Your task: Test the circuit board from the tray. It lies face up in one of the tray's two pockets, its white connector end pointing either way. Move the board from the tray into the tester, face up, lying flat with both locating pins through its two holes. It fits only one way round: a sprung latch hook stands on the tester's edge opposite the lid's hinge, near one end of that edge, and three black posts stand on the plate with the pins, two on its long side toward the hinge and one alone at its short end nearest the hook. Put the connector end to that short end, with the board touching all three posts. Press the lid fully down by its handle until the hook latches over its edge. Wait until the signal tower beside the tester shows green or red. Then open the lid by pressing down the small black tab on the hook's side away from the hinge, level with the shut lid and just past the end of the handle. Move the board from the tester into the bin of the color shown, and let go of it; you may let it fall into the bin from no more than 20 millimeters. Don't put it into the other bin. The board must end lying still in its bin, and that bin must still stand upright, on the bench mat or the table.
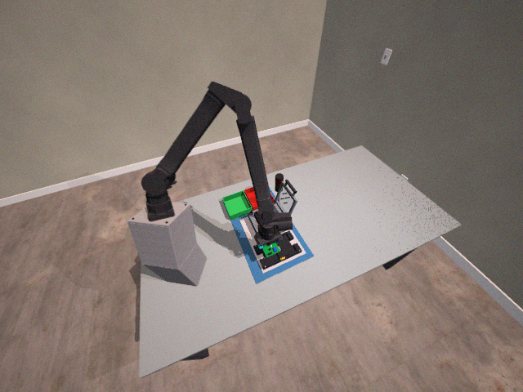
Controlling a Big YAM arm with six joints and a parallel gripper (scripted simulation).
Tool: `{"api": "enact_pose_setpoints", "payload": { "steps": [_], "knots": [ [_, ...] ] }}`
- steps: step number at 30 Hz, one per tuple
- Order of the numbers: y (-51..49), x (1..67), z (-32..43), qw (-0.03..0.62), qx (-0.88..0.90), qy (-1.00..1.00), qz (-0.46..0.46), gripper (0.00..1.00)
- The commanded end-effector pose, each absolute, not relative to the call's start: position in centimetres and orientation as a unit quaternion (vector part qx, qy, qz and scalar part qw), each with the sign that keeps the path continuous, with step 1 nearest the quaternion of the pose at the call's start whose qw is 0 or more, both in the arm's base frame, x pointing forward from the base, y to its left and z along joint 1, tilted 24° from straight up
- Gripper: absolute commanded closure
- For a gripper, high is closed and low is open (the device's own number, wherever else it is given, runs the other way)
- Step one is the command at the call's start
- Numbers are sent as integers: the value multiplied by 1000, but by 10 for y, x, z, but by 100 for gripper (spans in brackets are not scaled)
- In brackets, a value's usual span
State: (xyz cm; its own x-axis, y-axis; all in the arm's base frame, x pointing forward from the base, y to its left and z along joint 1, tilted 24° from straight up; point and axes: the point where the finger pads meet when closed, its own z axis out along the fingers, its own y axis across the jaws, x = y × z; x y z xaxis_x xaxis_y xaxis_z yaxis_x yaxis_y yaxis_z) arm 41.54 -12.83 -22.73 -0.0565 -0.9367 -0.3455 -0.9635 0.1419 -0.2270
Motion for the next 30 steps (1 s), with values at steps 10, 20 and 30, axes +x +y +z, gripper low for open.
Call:
{"api": "enact_pose_setpoints", "payload": {
  "steps": [10,20,30],
  "knots": [
    [-120,425,-214,213,-656,724,27,28],
    [-110,433,-207,215,-657,722,20,28],
    [-92,441,-197,217,-657,722,20,28]
  ]
}}
